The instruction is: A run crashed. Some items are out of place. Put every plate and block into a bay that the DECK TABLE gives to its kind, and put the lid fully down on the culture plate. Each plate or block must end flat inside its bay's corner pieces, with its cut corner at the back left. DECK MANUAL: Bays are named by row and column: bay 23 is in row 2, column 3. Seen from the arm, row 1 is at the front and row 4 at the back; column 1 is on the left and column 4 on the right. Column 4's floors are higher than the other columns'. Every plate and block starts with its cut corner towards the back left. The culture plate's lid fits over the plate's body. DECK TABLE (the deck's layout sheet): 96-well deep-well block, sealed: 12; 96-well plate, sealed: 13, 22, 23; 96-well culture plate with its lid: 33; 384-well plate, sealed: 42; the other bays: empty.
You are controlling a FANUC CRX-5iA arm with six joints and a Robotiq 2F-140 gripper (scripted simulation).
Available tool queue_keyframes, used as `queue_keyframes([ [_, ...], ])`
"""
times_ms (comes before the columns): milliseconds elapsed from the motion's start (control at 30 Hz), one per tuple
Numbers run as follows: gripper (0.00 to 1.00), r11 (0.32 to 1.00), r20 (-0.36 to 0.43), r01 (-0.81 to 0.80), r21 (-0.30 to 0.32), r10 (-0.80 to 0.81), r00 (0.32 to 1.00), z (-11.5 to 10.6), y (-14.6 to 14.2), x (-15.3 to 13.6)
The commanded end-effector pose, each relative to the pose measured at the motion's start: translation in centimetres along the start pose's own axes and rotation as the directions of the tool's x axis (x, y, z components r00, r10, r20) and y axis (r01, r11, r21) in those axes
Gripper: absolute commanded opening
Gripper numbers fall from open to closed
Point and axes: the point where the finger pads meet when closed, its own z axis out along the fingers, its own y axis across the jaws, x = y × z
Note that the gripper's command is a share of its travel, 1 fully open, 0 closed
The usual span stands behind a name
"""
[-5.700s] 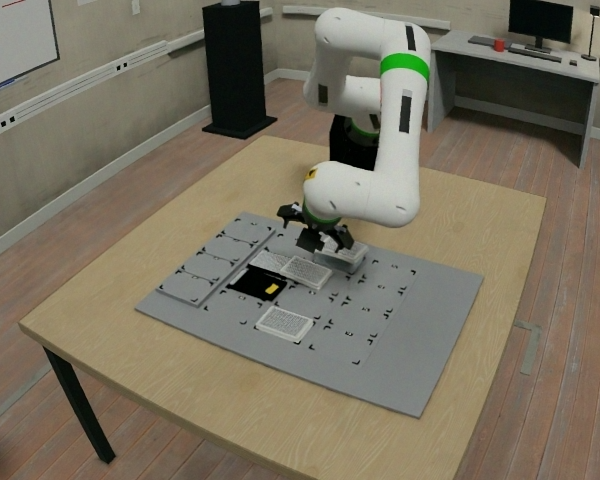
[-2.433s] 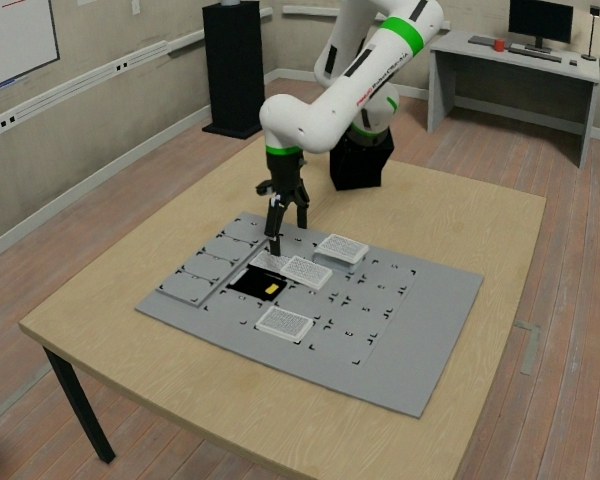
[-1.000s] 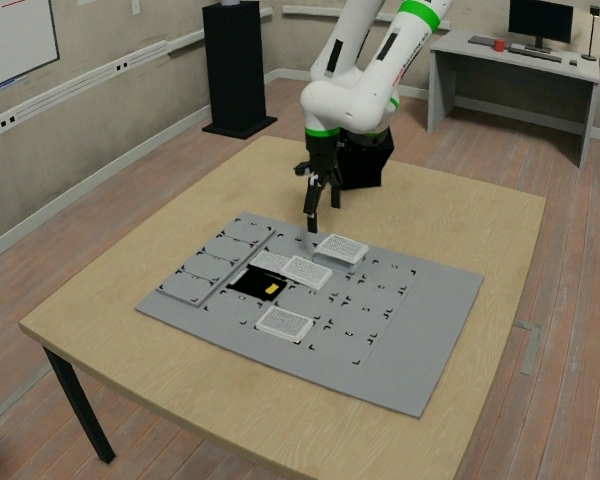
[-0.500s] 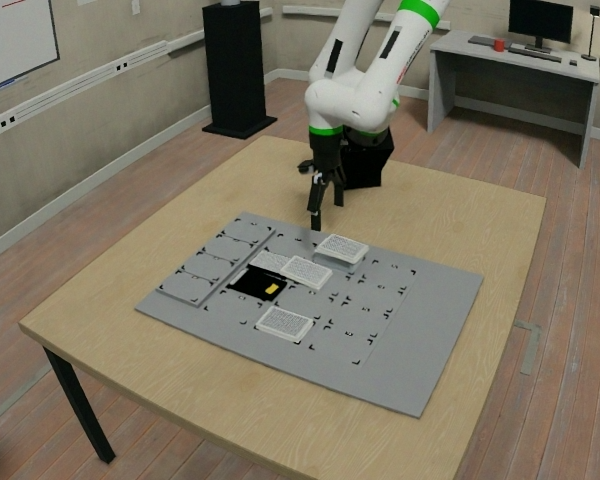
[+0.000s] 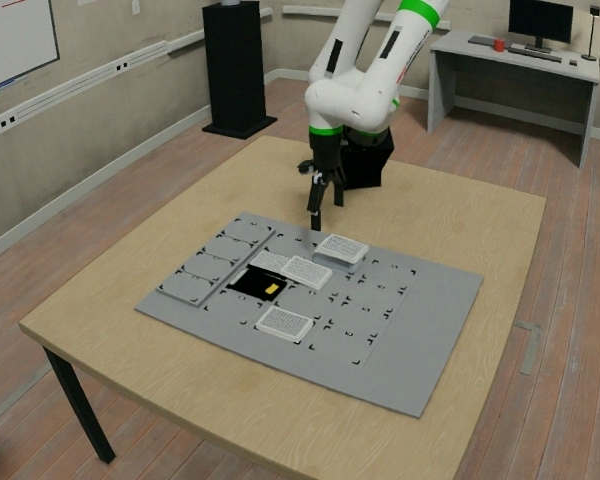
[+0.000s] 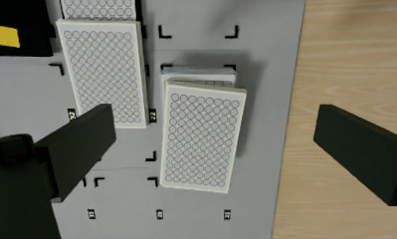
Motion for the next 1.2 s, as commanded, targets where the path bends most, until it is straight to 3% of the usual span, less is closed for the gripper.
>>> queue_keyframes([
  [0, 1.0, 1.0, 0.0, 0.0, 0.001, 0.0, 1.0, 0.0, 0.0, 0.0],
  [600, 1.0, 1.0, 0.0, 0.0, 0.001, 0.0, 1.0, 0.0, 0.0, 0.0],
  [1167, 1.0, 1.0, -0.001, 0.0, 0.001, 0.0, 1.0, 0.0, 0.0, 6.0],
])
